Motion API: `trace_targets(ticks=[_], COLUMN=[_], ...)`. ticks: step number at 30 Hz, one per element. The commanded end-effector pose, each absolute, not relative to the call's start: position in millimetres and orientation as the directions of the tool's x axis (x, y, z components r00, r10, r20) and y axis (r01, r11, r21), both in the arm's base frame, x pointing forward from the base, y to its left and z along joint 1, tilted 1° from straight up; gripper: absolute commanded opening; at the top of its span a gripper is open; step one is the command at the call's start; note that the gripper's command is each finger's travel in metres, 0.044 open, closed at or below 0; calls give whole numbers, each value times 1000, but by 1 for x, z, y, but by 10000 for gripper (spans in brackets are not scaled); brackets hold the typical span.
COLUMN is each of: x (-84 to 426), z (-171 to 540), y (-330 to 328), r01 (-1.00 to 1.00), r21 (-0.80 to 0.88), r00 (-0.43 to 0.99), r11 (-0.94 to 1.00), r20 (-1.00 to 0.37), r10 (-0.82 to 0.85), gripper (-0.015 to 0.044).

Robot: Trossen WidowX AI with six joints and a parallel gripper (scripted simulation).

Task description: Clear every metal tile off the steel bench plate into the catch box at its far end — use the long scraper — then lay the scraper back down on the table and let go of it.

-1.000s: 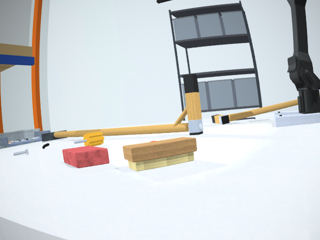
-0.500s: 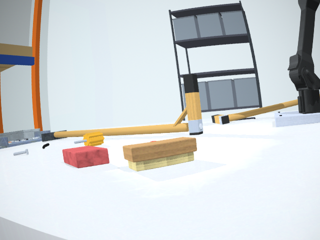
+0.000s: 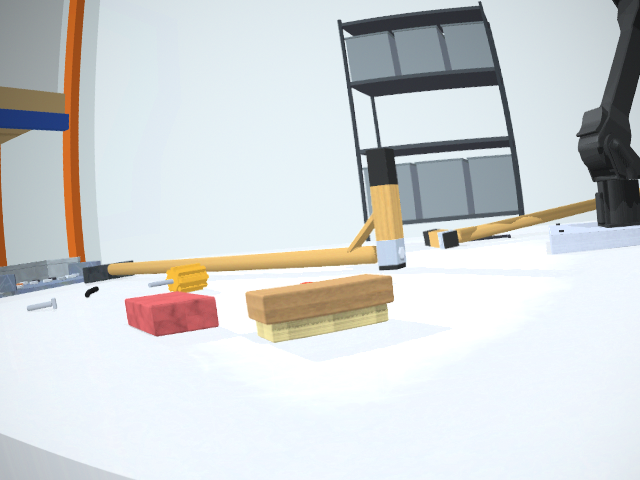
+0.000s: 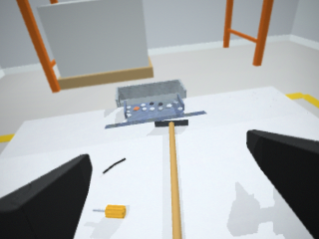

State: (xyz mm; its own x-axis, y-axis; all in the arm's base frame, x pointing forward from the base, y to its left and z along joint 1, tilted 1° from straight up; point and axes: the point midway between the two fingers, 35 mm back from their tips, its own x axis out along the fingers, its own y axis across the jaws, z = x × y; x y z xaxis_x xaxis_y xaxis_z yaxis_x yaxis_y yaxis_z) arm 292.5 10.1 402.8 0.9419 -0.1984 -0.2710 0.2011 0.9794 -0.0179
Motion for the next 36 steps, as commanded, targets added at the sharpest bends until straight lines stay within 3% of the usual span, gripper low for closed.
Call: trace_targets(ticks=[1, 15, 36], x=[280, 244, 245], z=[403, 402, 402], y=[9, 4, 5], r01=[202, 198, 198], r21=[-15, 16, 17], r00=[949, 967, 967], r11=[979, 980, 980], r20=[-246, -166, -165], r10=[-199, -193, -193], gripper=[440, 440, 440])
